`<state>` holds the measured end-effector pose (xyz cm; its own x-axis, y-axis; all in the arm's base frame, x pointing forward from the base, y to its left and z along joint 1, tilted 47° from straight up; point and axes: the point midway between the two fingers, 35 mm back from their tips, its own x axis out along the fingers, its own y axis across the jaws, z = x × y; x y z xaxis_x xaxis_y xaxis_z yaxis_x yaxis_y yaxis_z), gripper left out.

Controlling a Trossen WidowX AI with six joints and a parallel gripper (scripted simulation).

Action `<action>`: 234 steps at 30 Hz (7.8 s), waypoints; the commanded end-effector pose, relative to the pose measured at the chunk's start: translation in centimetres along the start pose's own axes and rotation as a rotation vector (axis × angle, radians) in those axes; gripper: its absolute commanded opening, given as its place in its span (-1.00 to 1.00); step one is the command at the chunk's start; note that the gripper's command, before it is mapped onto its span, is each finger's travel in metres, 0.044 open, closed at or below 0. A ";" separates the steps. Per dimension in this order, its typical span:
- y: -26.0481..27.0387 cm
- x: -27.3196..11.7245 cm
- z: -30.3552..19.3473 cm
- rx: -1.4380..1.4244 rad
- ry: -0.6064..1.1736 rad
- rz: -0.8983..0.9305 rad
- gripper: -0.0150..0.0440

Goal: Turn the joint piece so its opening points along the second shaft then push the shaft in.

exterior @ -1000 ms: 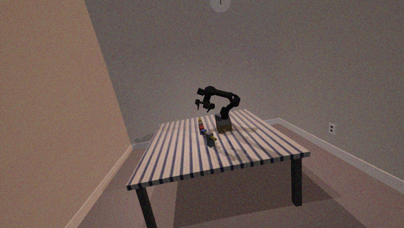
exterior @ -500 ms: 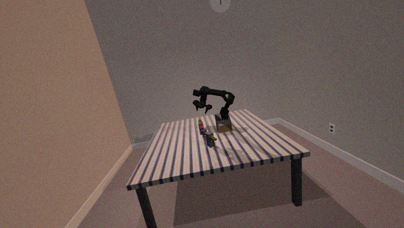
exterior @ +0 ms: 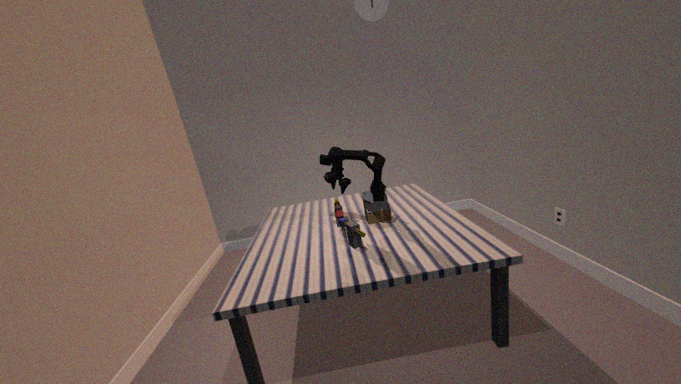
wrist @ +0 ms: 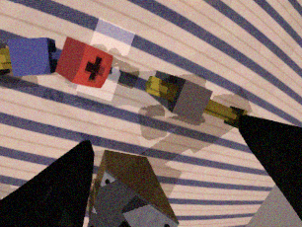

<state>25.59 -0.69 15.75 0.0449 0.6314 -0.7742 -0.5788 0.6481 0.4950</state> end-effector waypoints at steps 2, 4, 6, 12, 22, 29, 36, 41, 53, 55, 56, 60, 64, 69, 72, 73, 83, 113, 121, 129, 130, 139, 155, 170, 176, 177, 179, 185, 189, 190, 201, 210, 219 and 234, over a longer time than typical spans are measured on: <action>-0.7 0.7 0.0 0.156 0.020 0.054 1.00; -1.0 1.0 0.0 0.220 0.031 0.075 1.00; -1.3 1.4 -0.1 0.284 0.044 0.096 1.00; -2.2 2.4 -0.4 0.476 0.088 0.154 1.00; -2.3 2.8 -0.4 0.438 0.098 0.160 1.00; -2.1 3.2 -0.3 0.197 0.095 0.142 1.00; -1.9 3.5 -0.3 -0.044 0.096 0.125 1.00; -1.8 3.7 -0.2 -0.216 0.099 0.115 1.00; -1.5 4.3 0.0 -0.630 0.112 0.095 1.00; -1.4 4.4 0.0 -0.699 0.116 0.092 1.00; -1.4 4.4 0.0 -0.733 0.117 0.091 1.00; -1.3 4.6 0.1 -0.871 0.125 0.086 1.00; -1.2 4.7 0.2 -1.002 0.133 0.083 1.00; -1.2 4.8 0.2 -1.025 0.134 0.082 1.00; -1.2 5.4 0.2 -1.025 0.135 0.082 1.00; -1.1 5.9 0.2 -1.025 0.135 0.081 1.00; -0.3 10.6 0.2 -1.024 0.134 0.080 1.00; 6.2 12.5 3.6 -1.025 0.127 0.083 1.00; 6.2 13.8 3.4 -1.025 0.126 0.083 1.00; 6.2 14.5 3.3 -1.025 0.126 0.083 0.82; 6.2 14.5 3.3 -1.025 0.126 0.083 0.73; 6.2 14.5 3.3 -1.025 0.126 0.083 0.12; 6.2 14.5 3.3 -1.025 0.126 0.083 0.12; 6.2 14.5 3.3 -1.025 0.126 0.083 0.12; 6.2 14.5 3.3 -1.025 0.126 0.083 0.12; 6.2 14.5 3.3 -1.025 0.126 0.083 0.12; 6.2 14.5 3.3 -1.025 0.126 0.083 0.12; 6.2 14.5 3.3 -1.025 0.126 0.083 0.12; 6.2 14.5 3.3 -1.025 0.126 0.083 0.12; 6.2 14.5 3.3 -1.025 0.126 0.083 0.12; 6.2 14.5 3.3 -1.025 0.126 0.083 0.12; 6.2 14.5 3.3 -1.025 0.126 0.083 0.12; 6.2 14.5 3.3 -1.025 0.126 0.083 0.12; 6.2 14.5 3.3 -1.028 0.130 0.081 0.04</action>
<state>25.32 13.85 8.87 -0.0781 0.5669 -0.8201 -0.9939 -0.1084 0.0197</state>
